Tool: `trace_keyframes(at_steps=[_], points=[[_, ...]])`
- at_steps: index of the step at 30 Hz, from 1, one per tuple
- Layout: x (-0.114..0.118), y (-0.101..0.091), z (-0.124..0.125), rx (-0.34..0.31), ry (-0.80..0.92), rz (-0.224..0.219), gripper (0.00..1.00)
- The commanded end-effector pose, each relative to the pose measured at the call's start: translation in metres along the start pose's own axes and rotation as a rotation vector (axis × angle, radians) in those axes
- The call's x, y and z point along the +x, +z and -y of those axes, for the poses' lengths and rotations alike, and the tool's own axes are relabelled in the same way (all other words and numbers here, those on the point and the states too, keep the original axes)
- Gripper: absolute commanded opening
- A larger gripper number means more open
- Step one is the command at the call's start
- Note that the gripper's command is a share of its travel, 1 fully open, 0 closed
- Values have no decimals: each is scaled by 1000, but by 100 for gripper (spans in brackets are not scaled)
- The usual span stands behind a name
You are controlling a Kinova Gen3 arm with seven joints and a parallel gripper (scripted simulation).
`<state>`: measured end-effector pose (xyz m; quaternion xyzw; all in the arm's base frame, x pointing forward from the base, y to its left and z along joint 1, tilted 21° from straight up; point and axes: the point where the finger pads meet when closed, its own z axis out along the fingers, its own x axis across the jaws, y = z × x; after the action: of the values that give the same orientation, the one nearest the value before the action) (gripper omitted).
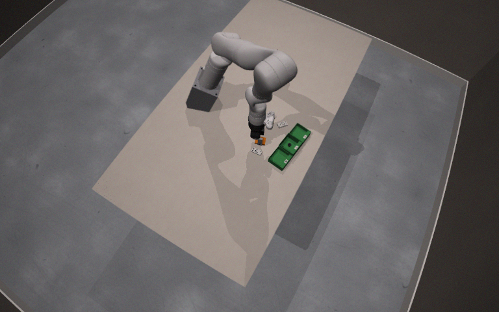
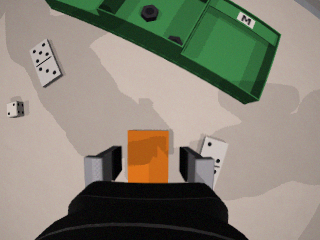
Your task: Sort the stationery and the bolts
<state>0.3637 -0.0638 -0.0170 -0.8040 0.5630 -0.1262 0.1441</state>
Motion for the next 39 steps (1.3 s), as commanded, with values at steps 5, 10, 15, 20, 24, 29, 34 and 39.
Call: trace_keyframes(at_steps=[5, 10, 15, 20, 24, 29, 34, 39], points=[[-11, 8, -5, -10, 0, 25, 100], [-7, 8, -3, -10, 0, 25, 100], [-4, 8, -2, -10, 0, 25, 100], [-2, 8, -1, -10, 0, 25, 100], [-2, 12, -1, -10, 0, 25, 100], [-3, 18, -2, -10, 0, 25, 100], [-4, 20, -2, -10, 0, 25, 100], [-4, 20, -2, -10, 0, 25, 100]])
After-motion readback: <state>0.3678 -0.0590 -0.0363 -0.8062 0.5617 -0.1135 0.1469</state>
